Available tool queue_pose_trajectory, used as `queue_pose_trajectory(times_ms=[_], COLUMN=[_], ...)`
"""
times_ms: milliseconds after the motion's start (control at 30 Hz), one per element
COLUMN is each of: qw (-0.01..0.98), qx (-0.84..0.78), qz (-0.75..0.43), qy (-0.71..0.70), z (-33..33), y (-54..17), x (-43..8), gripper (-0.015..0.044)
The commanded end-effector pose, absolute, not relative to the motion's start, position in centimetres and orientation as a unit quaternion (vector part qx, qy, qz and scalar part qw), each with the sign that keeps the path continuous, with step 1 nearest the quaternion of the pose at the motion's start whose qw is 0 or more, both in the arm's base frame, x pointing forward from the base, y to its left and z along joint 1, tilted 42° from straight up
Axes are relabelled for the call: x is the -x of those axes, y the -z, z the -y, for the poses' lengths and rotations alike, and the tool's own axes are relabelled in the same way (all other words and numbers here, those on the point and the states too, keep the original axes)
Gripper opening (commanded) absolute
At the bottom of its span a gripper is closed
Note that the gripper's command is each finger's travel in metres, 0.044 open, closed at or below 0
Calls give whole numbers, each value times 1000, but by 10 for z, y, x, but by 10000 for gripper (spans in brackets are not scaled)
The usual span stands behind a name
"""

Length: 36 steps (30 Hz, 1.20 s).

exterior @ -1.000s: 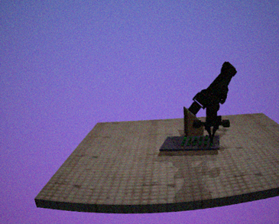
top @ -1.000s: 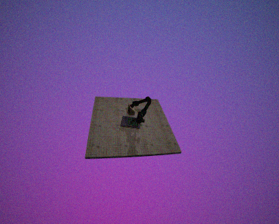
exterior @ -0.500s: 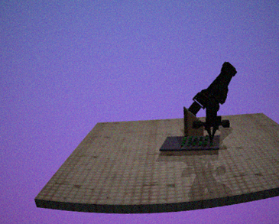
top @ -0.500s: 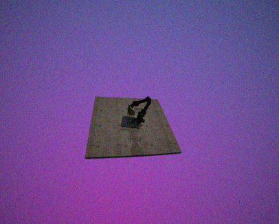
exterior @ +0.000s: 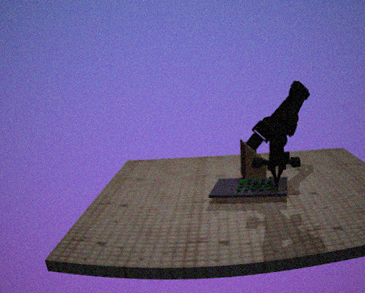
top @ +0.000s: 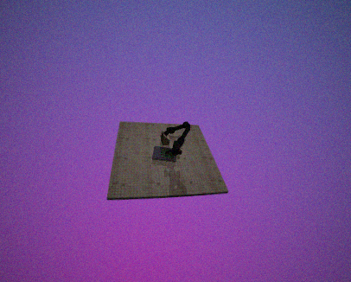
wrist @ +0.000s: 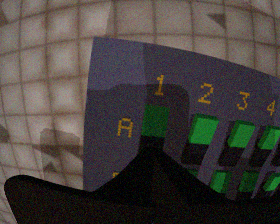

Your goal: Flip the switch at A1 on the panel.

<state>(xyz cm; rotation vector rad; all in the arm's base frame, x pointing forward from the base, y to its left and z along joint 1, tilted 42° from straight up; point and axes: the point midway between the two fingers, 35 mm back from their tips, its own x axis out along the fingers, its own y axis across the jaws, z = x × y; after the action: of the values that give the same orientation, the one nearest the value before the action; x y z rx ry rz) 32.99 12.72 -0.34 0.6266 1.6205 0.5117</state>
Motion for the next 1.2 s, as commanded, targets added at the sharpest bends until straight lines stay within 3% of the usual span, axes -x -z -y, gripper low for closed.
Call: queue_pose_trajectory(times_ms=[0,1167], qw=[615,615], qx=[-275,-275], qz=[-705,-705], qy=[-222,-222], z=[-128,-131], y=[5,8], x=[-329,-329], gripper=[0,0])
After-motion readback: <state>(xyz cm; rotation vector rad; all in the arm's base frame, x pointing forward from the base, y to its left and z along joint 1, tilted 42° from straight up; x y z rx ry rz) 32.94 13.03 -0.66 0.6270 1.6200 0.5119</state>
